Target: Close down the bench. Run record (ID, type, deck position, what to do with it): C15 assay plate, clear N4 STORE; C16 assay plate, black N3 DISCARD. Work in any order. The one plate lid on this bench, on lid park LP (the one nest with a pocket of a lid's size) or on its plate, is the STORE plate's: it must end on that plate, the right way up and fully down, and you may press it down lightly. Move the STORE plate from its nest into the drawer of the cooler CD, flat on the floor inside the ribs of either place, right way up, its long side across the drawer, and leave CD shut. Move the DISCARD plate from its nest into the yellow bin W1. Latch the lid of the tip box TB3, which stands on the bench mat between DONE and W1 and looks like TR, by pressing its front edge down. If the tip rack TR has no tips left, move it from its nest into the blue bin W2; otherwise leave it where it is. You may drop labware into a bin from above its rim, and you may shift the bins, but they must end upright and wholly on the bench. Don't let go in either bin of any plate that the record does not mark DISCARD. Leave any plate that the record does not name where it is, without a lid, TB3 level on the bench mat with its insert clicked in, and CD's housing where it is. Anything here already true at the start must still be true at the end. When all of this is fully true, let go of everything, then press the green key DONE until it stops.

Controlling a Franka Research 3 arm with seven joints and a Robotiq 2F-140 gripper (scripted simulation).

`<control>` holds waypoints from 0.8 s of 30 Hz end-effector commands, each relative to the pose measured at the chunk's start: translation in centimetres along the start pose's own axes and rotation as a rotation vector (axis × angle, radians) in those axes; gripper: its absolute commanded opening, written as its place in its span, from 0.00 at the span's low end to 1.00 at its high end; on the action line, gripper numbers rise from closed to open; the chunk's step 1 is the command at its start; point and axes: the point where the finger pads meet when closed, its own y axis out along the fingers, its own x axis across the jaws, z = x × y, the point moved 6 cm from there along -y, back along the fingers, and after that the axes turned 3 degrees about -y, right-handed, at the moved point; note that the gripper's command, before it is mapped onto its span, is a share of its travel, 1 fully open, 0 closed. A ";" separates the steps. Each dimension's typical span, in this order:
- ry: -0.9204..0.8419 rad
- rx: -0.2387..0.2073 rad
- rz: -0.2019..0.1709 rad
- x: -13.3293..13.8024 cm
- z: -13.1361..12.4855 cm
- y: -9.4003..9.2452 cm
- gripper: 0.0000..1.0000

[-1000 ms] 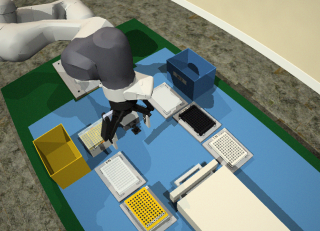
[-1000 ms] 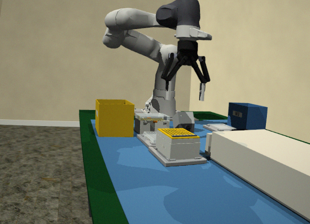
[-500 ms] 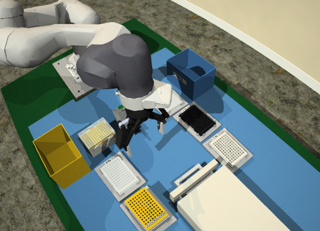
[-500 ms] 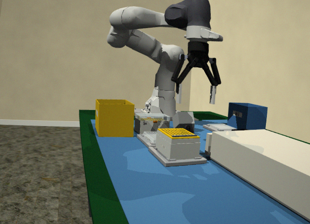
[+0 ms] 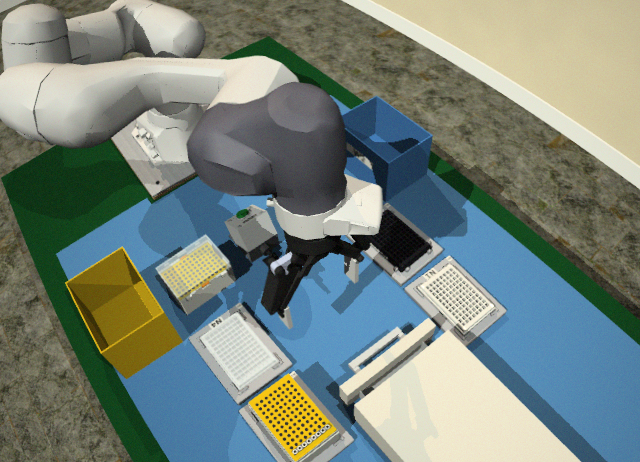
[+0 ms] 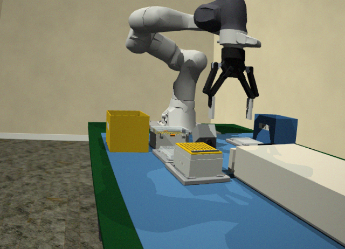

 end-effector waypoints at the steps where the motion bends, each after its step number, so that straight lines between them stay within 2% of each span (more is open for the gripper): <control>1: 0.002 0.004 -0.004 -0.5 1.3 0.1 0.87; 24: 0.002 0.004 -0.004 -3.6 9.1 1.1 0.87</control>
